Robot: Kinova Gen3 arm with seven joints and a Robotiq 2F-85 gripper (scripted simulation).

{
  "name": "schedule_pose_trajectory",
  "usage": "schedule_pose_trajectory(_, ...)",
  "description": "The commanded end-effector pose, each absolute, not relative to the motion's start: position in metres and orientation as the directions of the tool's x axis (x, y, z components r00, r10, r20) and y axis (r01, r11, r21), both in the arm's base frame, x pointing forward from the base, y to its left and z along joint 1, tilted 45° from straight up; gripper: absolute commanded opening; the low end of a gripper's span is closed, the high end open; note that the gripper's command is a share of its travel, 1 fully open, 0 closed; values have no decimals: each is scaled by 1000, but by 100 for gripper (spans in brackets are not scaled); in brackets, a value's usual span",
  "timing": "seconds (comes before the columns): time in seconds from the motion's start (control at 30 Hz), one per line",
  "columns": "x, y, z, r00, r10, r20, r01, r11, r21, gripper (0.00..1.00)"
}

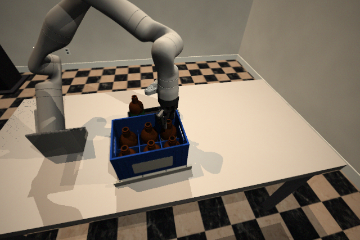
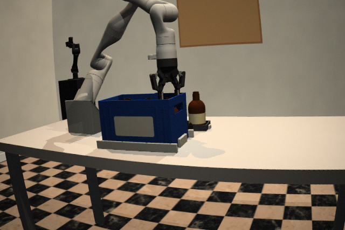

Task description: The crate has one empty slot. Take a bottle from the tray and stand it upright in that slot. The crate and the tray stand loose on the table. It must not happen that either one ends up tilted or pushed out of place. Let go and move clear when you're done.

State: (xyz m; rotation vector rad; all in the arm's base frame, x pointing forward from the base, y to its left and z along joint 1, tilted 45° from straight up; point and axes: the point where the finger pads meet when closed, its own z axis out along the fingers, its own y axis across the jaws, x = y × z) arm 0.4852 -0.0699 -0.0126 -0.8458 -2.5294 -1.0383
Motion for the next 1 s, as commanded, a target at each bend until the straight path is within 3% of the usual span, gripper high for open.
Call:
schedule_pose_trajectory(0.0,487,-76,-8,-790,417,449,612,570,548,64)
schedule_pose_trajectory(0.97,488,-117,33,-790,417,449,612,570,548,64)
